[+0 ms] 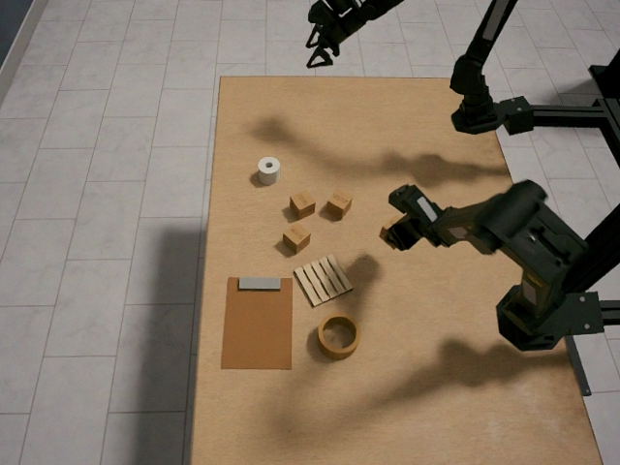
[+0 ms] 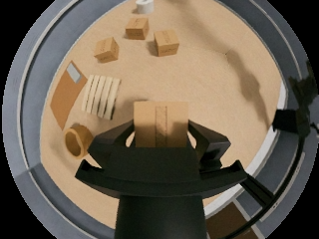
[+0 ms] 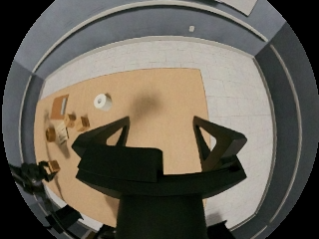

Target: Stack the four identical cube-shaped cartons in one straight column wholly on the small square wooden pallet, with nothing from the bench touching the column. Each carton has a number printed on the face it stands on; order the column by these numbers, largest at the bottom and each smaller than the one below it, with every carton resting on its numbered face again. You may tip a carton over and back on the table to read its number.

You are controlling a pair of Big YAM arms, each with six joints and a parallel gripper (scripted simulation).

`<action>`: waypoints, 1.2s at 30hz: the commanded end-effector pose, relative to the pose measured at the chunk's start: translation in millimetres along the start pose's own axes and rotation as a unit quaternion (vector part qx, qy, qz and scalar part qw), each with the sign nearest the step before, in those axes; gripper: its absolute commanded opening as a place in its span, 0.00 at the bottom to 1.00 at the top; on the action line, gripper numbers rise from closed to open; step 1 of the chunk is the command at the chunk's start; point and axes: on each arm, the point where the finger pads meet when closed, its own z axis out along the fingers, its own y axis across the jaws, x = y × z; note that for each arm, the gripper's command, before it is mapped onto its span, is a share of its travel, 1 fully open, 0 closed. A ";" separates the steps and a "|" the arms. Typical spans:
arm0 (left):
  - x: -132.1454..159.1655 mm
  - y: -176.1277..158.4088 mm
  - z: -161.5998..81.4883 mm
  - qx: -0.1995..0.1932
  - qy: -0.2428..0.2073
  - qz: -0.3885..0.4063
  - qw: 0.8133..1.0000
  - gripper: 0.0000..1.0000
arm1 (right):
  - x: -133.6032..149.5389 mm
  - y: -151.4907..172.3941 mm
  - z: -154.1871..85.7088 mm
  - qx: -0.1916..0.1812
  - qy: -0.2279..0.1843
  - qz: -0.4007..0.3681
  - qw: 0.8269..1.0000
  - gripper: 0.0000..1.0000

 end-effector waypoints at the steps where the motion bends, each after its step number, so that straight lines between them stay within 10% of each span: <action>1: -1.7 -13.1 14.2 0.002 -0.008 0.012 1.000 0.50 | -13.6 -3.5 0.2 0.003 -0.010 -0.007 1.000 1.00; 36: 28.4 -23.6 56.1 -0.001 0.003 0.009 1.000 0.50 | -13.6 -3.5 0.2 0.003 -0.010 -0.007 1.000 1.00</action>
